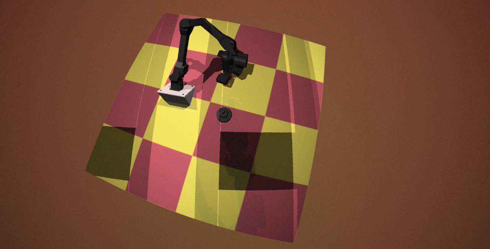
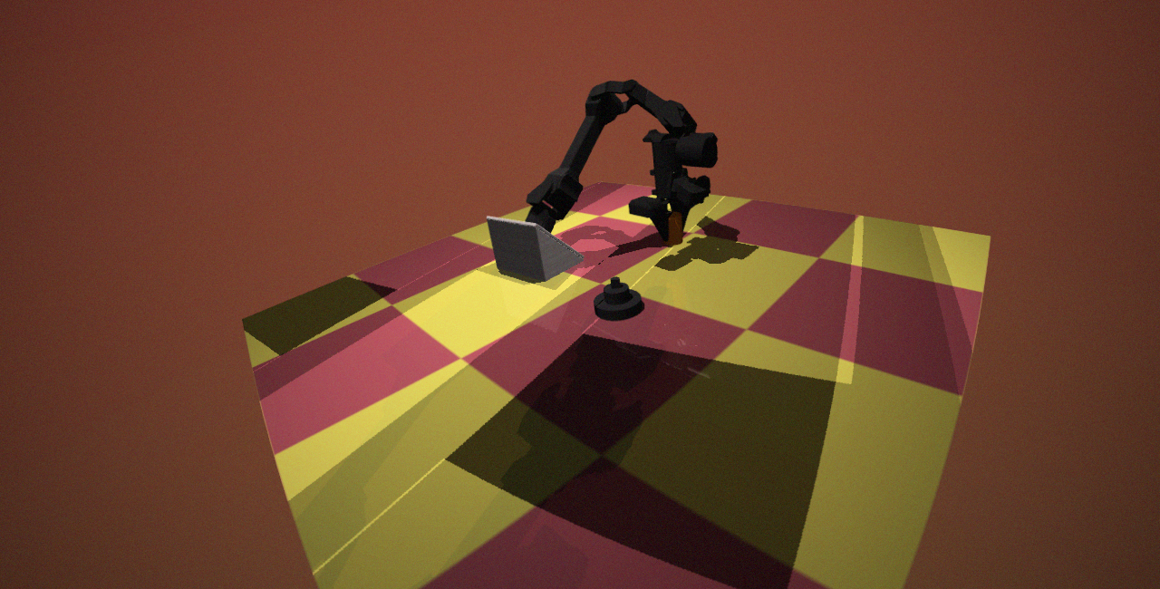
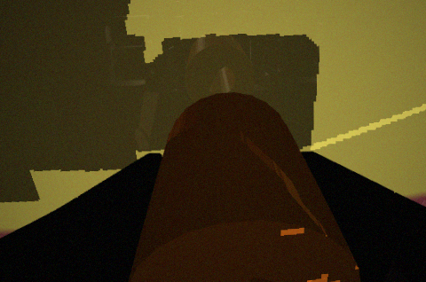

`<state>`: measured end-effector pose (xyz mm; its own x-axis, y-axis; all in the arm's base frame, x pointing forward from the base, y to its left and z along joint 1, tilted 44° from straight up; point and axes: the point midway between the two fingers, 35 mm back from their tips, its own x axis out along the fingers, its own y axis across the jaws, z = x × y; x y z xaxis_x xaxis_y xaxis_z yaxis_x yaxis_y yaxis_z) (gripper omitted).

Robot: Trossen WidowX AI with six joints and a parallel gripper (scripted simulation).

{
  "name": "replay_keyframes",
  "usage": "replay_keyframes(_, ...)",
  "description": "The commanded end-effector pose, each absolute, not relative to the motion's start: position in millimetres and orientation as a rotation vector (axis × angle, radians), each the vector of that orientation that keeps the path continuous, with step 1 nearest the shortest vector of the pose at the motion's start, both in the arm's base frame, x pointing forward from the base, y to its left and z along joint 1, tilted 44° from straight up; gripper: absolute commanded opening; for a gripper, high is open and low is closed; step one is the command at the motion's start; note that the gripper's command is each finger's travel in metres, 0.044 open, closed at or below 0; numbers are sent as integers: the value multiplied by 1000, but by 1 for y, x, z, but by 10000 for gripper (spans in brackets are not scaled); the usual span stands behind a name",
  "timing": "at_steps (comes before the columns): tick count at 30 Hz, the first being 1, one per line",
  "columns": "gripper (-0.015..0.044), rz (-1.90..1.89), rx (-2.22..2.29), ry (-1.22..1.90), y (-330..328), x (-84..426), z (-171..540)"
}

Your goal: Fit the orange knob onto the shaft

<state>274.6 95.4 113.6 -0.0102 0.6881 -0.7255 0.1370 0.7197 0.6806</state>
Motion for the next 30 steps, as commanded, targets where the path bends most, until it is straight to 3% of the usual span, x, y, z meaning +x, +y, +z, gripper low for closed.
replay_keyframes(1,0,491,691,1541,76,276,128)
replay_keyframes(14,0,504,703,1543,24,263,176)
replay_keyframes(30,0,497,699,1542,1,282,145)
